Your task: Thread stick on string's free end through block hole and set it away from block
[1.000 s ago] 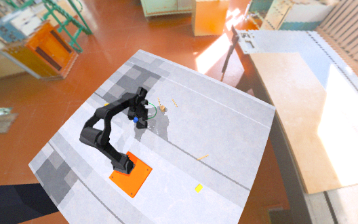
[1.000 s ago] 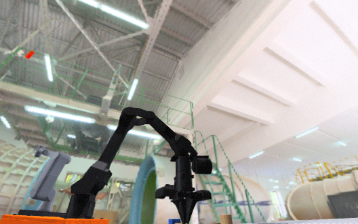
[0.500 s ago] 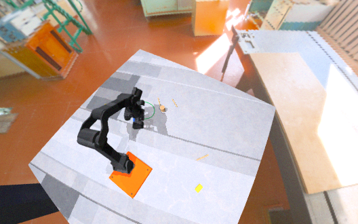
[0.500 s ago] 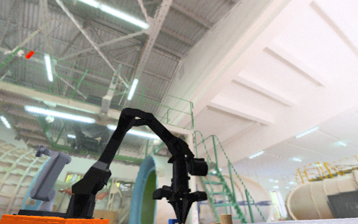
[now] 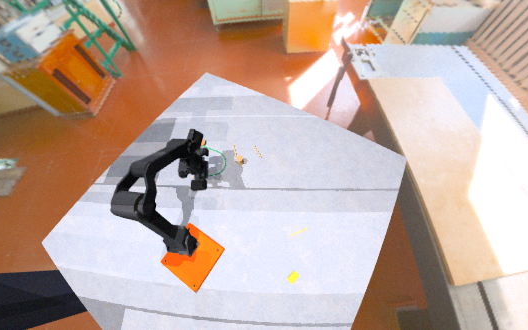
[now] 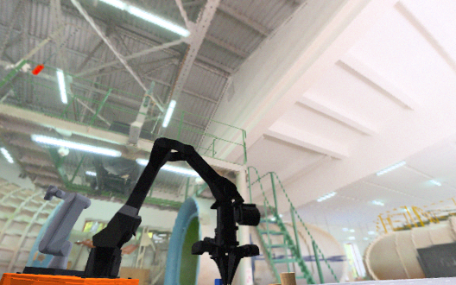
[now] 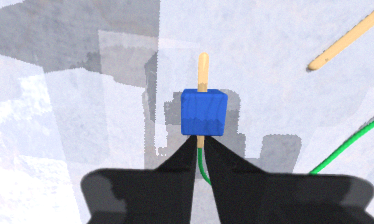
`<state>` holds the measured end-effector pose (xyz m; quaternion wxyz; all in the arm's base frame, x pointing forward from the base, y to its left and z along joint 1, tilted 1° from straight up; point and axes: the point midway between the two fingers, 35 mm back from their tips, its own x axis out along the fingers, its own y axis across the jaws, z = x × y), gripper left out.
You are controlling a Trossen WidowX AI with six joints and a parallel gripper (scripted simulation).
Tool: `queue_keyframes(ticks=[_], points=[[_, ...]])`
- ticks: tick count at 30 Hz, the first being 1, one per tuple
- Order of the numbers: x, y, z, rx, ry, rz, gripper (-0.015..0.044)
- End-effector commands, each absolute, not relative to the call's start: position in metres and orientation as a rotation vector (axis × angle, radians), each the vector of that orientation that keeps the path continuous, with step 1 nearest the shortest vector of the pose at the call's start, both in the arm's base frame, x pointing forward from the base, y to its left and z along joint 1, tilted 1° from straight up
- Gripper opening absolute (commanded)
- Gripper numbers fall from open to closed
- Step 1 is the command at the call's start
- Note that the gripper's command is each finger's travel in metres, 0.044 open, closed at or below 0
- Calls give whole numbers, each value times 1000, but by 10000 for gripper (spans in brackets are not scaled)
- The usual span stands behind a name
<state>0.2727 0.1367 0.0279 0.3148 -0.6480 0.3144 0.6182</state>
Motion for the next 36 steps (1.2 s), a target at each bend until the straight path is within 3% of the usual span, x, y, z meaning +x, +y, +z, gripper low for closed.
queue_keyframes(ticks=[1,3,7,12,19,36], points=[[273,136,28,-1707,829,1628,79],[273,136,28,-1707,829,1628,123],[274,137,38,-1707,829,1628,123],[271,137,106,-1706,829,1628,123],[274,139,105,-1671,853,1577,123],[256,162,104,-475,1484,450,123]])
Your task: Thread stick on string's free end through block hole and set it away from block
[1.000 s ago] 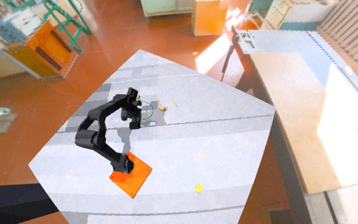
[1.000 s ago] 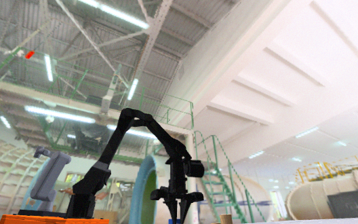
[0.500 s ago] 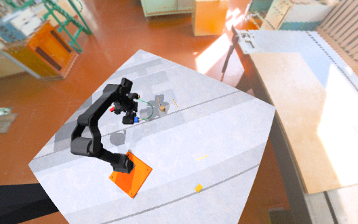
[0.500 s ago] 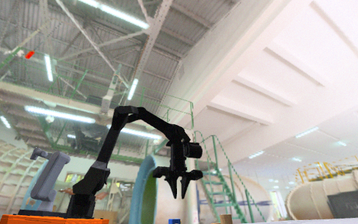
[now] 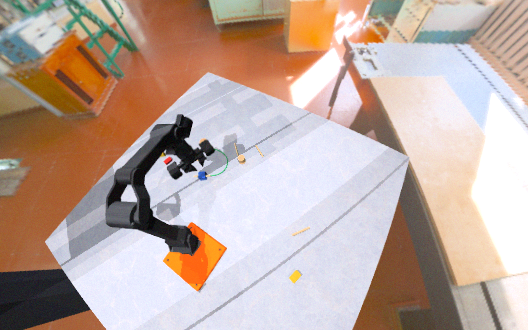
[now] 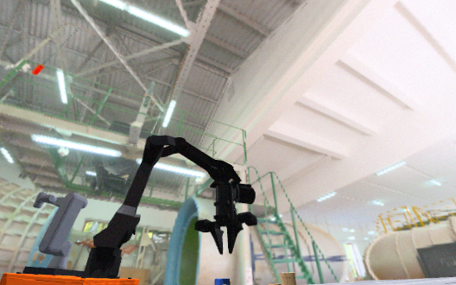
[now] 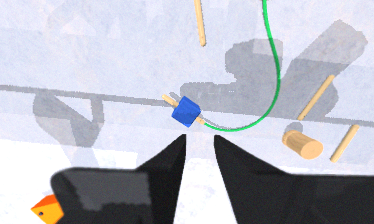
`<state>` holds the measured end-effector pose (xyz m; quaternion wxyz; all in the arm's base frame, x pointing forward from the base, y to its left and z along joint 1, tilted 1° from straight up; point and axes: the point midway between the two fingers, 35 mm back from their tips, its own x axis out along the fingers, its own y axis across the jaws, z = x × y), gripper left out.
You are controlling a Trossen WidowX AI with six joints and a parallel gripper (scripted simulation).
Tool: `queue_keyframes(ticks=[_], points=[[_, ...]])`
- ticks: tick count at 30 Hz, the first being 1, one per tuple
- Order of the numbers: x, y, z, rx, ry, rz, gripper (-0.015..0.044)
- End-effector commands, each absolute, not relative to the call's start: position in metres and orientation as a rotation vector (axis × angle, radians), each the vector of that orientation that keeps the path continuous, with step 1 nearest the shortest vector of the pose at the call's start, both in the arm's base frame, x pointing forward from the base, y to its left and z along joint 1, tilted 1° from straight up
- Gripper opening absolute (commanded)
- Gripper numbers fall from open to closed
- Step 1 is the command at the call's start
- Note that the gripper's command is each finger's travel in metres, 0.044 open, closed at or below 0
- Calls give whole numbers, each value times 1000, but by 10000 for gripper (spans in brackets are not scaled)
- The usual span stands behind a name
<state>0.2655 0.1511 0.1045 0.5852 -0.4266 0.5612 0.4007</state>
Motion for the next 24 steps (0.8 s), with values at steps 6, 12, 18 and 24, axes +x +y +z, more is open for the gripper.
queue_keyframes(ticks=[6,12,18,24], points=[[250,168,103,-135,1532,125,123],[246,173,103,141,1534,-141,123],[242,178,103,419,1502,-410,123],[237,182,102,694,1434,-679,123]])
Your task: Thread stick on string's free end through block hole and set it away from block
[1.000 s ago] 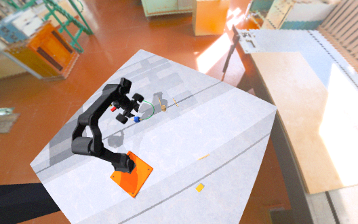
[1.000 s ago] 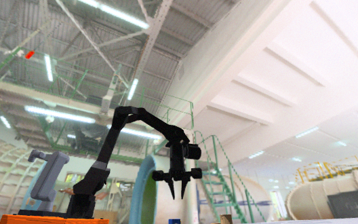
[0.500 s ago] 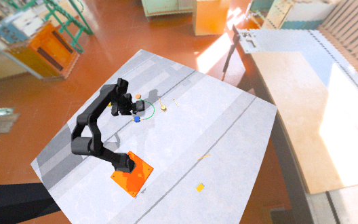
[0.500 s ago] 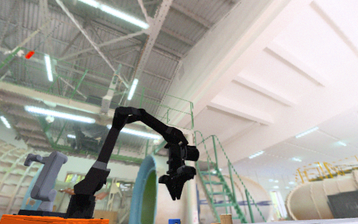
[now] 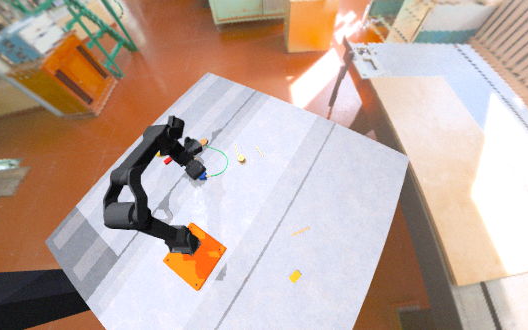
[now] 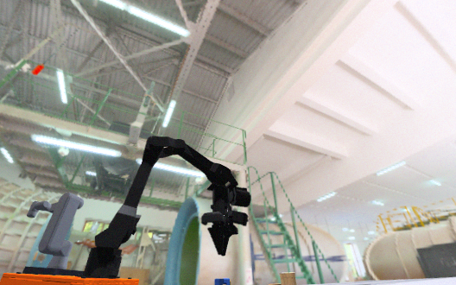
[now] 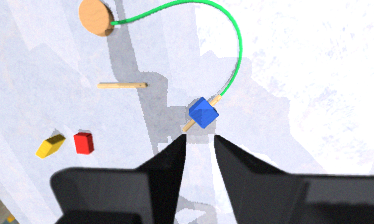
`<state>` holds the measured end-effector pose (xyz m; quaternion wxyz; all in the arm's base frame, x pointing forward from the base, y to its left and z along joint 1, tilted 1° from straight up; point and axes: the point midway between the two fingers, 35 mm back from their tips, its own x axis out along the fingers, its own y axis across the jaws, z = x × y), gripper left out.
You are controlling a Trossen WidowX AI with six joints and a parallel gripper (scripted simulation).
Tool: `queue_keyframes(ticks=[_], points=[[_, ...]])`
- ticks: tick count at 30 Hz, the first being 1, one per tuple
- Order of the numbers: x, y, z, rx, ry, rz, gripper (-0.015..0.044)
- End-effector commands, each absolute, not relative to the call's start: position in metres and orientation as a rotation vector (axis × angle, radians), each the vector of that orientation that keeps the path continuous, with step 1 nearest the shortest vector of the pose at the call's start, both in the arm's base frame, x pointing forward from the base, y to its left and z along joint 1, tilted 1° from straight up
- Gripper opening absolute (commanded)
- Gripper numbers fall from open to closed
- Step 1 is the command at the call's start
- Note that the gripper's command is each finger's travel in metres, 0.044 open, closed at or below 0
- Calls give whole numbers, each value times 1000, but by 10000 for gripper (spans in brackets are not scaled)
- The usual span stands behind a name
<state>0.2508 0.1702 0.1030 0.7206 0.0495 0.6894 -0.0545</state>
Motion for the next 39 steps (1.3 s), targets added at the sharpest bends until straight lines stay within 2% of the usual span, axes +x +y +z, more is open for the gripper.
queue_keyframes(ticks=[1,20,39], points=[[237,182,102,730,1423,-714,123],[237,182,101,740,1419,-724,123],[240,184,71,740,1419,-723,123]])
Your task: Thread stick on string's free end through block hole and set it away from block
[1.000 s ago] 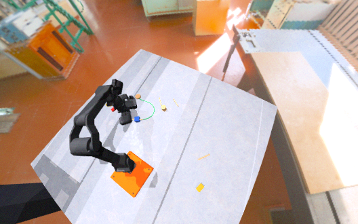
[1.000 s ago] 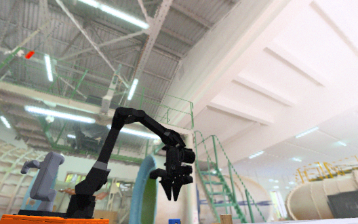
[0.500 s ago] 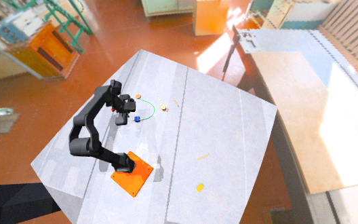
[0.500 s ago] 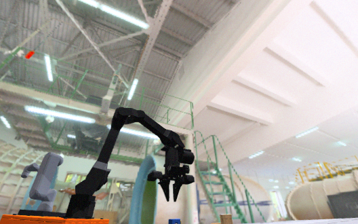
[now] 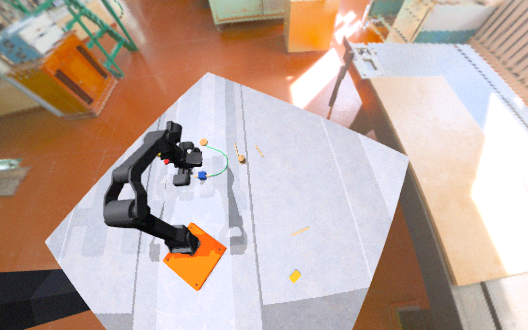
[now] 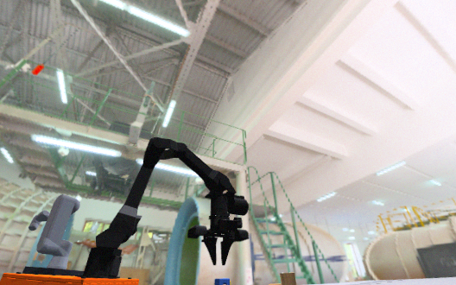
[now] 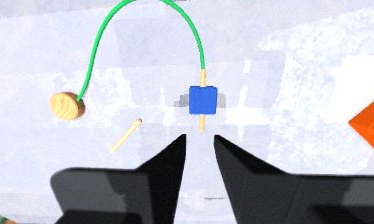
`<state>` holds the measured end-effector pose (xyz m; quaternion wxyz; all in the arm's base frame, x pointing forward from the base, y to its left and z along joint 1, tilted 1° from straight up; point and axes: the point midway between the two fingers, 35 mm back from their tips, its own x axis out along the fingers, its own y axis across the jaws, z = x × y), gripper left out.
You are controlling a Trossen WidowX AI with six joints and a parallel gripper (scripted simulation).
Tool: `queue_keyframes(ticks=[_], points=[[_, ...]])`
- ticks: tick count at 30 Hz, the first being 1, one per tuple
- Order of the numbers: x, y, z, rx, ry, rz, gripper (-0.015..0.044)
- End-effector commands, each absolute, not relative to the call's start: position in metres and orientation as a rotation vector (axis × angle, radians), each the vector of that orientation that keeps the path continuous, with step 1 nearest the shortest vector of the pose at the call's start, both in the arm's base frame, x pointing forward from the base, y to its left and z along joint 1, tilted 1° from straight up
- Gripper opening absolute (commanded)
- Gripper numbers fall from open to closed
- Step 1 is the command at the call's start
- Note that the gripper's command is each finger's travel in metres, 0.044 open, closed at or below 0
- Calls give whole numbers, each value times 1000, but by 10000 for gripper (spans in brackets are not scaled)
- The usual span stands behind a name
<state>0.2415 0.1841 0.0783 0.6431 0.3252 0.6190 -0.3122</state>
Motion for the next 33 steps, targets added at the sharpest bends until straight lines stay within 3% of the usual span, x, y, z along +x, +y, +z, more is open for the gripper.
queue_keyframes(ticks=[1,33], points=[[240,184,69,740,1419,-723,123],[239,182,22,739,1419,-724,123]])
